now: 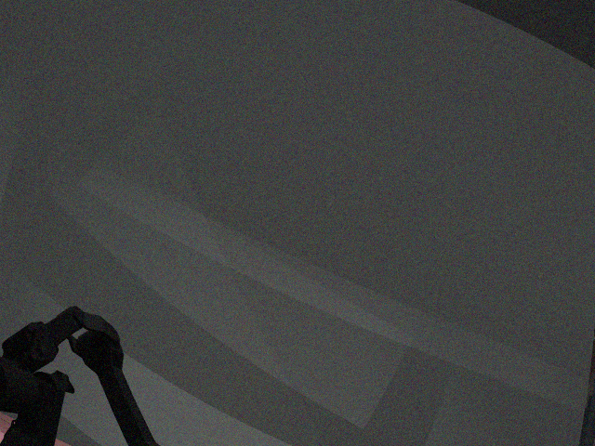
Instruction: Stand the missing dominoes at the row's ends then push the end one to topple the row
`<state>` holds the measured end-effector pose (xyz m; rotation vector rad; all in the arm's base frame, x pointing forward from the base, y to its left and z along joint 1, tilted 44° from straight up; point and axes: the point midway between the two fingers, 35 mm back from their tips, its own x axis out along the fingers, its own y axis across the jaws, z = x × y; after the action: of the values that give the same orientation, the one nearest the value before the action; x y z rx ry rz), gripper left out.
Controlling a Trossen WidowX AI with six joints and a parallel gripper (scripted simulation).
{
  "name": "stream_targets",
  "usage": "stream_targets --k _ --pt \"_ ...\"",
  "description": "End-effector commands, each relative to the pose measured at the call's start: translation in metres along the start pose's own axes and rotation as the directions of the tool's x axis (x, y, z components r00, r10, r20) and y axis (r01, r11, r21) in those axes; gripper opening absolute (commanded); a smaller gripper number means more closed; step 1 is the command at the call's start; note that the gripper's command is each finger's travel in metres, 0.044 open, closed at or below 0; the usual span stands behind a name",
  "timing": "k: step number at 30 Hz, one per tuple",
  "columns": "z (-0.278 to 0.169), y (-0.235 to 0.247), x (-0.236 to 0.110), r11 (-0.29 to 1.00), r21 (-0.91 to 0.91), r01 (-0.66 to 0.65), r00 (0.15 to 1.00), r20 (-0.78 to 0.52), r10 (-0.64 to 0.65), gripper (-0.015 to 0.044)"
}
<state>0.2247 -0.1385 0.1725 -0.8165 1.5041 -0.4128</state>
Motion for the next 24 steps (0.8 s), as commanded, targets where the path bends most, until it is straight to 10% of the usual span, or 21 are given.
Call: stream_targets --k 1,9,19,24 --pt "0.0 0.0 0.001 1.0 -0.002 -0.004 1.0 0.001 0.004 0.0309" --pt "0.0 0.0 0.001 1.0 -0.002 -0.004 1.0 0.001 0.004 0.0107" --pt "0.0 0.0 -0.001 1.0 -0.001 -0.003 1.0 0.005 0.003 0.0107" --pt "0.006 0.0 -0.063 1.0 0.028 0.001 0.994 0.105 -0.004 0.0107"
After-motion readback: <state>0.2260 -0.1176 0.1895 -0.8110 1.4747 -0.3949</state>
